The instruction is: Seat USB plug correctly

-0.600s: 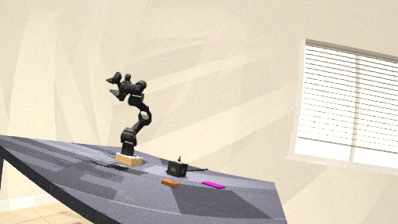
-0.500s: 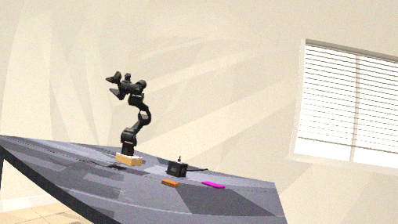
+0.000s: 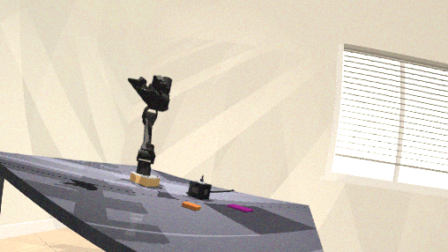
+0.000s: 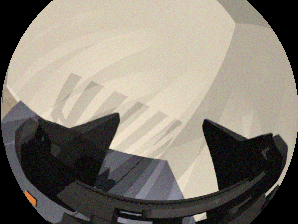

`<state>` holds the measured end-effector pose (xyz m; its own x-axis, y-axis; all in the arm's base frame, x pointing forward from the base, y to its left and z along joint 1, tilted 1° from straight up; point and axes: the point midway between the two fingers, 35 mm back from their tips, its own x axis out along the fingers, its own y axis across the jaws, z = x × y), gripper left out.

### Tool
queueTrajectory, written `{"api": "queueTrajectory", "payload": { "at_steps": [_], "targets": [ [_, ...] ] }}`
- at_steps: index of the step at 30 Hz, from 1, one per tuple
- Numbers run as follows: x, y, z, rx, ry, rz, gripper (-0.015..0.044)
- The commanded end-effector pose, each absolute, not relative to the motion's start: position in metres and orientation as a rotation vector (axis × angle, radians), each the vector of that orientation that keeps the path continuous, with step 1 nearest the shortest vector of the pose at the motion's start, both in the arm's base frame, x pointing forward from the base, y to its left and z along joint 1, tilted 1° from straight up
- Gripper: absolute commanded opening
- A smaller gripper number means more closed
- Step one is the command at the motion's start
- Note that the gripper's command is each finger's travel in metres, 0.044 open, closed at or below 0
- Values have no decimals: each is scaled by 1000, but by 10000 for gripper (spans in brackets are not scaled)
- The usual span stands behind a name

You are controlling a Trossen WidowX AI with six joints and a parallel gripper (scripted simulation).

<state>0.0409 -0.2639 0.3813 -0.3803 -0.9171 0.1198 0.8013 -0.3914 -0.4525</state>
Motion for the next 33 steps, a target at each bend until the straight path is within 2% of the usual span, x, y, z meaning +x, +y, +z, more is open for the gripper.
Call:
{"api": "queueTrajectory", "payload": {
  "at_steps": [1,8,16,22,28,33],
  "targets": [
    [117,-276,358,-537,578,-1601,440],
    [237,-246,299,-700,826,-989,440],
    [324,-143,220,-847,1035,-260,440],
    [335,-42,166,-920,1171,288,440],
    [302,54,131,-952,1316,813,440],
    [292,73,126,-952,1353,938,440]
  ]
}}
